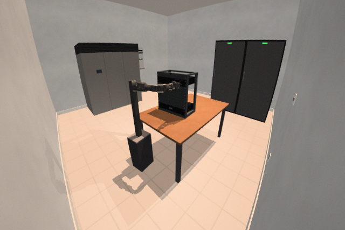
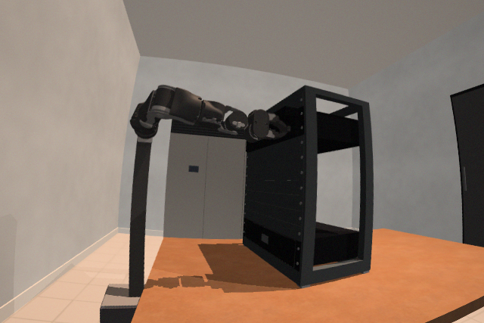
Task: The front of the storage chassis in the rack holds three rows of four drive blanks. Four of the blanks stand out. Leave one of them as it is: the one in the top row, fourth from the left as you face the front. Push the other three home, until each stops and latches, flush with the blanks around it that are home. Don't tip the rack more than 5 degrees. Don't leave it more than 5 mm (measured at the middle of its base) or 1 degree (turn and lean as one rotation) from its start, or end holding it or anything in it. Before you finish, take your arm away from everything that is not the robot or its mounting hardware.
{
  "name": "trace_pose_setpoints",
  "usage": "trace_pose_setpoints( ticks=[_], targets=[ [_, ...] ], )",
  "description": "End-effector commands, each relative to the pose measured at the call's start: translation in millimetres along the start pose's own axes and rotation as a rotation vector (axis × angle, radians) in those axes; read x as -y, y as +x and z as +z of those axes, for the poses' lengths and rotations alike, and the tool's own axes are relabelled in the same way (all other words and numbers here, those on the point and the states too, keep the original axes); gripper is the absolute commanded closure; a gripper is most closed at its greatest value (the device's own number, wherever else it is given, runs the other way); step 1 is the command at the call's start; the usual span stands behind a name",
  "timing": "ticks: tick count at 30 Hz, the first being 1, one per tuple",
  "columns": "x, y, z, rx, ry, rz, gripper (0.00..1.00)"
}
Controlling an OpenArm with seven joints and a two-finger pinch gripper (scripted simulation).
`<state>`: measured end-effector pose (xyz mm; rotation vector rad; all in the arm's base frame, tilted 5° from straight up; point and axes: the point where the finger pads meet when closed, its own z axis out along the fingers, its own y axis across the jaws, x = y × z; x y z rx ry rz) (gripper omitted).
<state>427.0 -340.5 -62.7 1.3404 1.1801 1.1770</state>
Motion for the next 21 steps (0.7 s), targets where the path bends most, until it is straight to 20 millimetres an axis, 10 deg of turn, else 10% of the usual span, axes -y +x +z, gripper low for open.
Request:
trace_pose_setpoints(
  ticks=[1,21],
  targets=[
    [-8.1,1.0,2.6,0.002,-0.022,0.001,1.00],
    [-8.6,2.2,0.8,-0.001,-0.023,0.001,1.00]
  ],
)
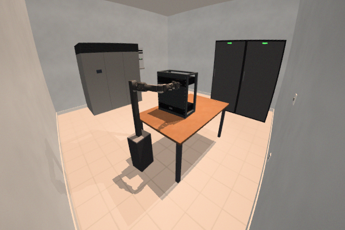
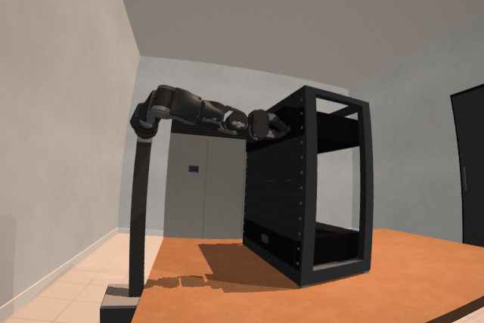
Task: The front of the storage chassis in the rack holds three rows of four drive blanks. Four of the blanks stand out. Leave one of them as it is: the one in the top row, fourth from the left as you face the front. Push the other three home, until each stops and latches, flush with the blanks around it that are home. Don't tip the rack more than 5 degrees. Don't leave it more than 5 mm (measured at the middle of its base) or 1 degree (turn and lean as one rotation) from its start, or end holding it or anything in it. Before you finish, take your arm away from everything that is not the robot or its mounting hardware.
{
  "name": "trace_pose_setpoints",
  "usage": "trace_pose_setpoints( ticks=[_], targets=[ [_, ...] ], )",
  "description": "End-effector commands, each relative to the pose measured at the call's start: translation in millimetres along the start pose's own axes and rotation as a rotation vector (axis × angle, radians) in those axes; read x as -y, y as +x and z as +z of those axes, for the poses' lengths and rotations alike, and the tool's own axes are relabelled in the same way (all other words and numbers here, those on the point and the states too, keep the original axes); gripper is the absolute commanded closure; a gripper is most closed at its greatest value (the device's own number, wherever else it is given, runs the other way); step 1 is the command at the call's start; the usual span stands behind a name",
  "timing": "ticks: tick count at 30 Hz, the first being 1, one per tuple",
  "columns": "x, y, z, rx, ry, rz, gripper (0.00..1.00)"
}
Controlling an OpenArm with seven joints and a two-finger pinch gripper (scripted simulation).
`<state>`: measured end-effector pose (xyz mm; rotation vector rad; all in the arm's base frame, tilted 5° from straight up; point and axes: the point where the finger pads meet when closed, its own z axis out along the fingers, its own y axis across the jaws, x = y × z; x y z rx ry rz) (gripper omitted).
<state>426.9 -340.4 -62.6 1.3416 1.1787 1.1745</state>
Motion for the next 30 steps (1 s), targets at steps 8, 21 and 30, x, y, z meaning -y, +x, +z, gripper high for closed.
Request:
trace_pose_setpoints(
  ticks=[8,21,30],
  targets=[
    [-9,2,-4,-0.004,-0.024,0.001,1.00],
    [-8,2,-27,-0.004,-0.024,0.001,1.00],
    [-8,2,-41,-0.002,-0.025,0.002,1.00]
  ],
)
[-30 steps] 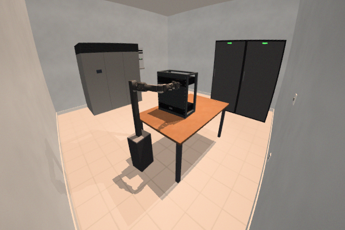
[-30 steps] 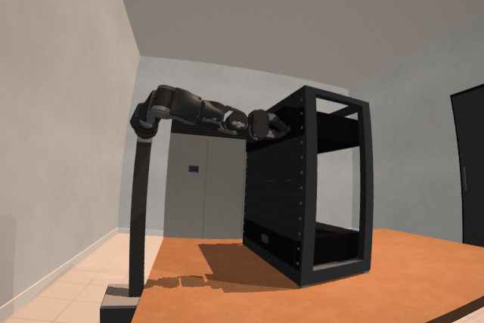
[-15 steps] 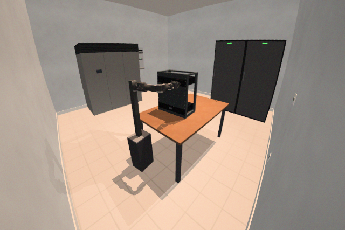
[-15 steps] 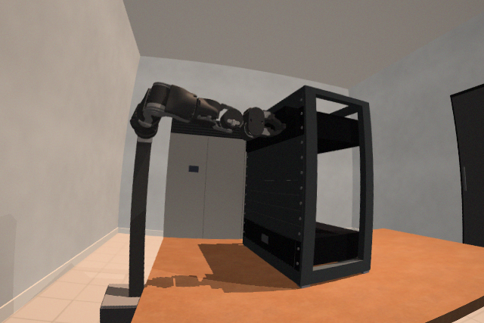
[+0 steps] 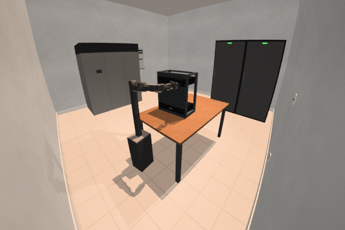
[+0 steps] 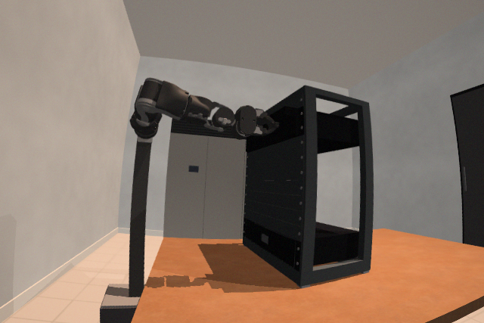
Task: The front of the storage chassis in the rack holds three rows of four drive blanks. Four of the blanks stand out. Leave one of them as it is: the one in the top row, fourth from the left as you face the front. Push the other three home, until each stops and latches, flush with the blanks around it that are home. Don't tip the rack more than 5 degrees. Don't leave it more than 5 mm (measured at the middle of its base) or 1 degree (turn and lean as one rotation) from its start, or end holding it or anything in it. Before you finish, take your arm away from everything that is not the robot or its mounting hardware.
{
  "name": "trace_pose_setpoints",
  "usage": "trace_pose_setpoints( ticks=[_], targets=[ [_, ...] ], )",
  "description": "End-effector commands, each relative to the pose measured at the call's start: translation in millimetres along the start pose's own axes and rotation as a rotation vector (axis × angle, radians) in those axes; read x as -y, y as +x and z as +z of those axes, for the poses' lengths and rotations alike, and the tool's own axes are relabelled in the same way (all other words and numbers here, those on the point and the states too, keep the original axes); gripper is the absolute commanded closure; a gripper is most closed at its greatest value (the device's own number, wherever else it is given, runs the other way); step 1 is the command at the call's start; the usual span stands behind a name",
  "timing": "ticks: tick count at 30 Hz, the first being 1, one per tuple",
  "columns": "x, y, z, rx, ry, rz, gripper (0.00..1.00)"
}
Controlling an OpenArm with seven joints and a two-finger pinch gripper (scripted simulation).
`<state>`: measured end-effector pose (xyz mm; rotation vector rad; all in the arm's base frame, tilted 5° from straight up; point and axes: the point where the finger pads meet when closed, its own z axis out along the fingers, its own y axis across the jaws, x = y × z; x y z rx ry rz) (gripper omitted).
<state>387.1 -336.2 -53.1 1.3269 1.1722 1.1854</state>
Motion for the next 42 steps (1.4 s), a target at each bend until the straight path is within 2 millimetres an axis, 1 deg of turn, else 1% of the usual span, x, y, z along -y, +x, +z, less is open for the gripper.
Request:
trace_pose_setpoints(
  ticks=[1,8,20,26,28,36,42],
  targets=[
    [-2,0,-2,0.005,-0.009,0.002,1.00],
    [-2,-1,-11,0.009,-0.010,0.002,1.00],
    [-2,-1,-17,0.008,-0.009,0.002,1.00],
    [-2,0,-29,0.003,-0.010,0.002,1.00],
    [-2,0,-29,0.003,-0.010,0.002,1.00],
    [-2,0,-49,0.004,-0.010,0.000,1.00],
    [-2,0,-59,0.005,-0.010,0.000,1.00]
  ],
)
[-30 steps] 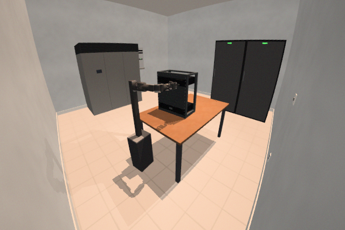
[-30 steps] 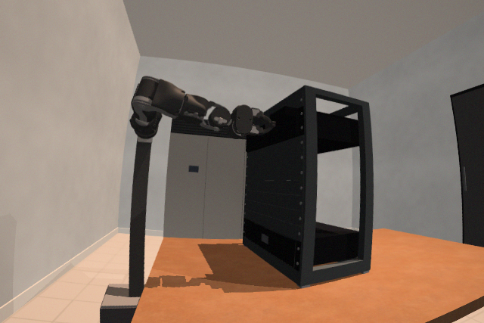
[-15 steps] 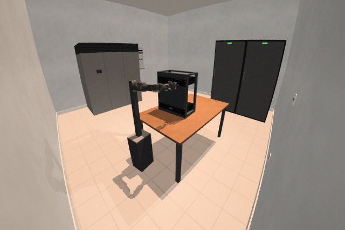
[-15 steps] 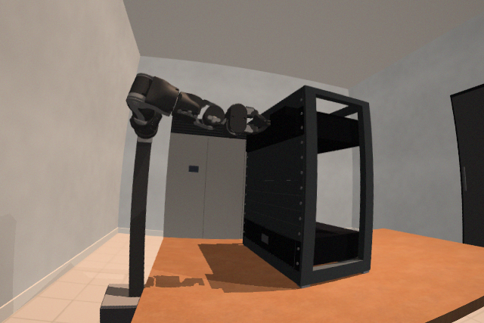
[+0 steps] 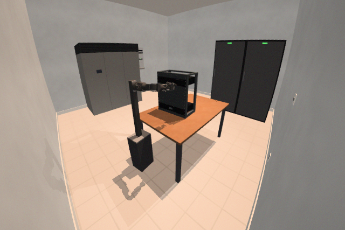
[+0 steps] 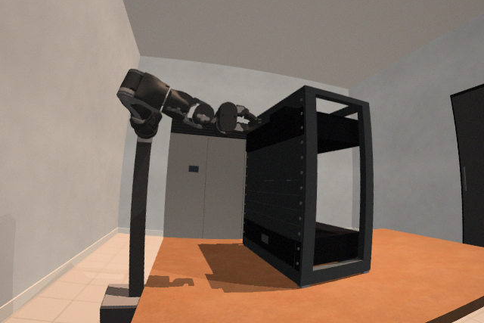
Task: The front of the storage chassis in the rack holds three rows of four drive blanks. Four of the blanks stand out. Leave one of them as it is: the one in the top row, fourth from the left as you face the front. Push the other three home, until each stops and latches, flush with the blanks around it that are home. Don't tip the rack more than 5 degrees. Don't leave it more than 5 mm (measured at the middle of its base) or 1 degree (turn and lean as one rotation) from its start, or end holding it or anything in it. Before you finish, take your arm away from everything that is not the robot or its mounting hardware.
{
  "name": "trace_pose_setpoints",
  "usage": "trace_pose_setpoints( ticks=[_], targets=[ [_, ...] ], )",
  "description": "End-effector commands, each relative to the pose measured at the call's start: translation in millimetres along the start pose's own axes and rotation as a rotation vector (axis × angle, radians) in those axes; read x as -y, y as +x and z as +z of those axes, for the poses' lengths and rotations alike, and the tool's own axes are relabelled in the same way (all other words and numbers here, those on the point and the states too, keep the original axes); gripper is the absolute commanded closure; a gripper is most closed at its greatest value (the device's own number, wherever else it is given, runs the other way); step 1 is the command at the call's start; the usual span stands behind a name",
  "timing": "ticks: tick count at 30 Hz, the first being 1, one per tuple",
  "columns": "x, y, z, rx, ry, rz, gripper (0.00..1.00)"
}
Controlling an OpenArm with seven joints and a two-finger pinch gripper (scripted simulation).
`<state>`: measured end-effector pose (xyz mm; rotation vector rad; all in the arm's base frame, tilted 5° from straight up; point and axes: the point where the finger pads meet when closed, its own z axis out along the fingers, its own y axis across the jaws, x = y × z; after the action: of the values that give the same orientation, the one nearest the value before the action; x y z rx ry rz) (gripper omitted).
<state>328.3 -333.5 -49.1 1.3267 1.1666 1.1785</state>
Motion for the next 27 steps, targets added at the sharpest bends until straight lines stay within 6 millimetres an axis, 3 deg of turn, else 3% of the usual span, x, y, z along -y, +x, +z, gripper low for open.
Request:
trace_pose_setpoints(
  ticks=[1,27],
  targets=[
    [-1.0,0.3,-1.7,-0.003,-0.008,0.002,1.00],
    [-0.8,-0.3,-6.8,-0.001,-0.007,0.002,1.00]
  ],
)
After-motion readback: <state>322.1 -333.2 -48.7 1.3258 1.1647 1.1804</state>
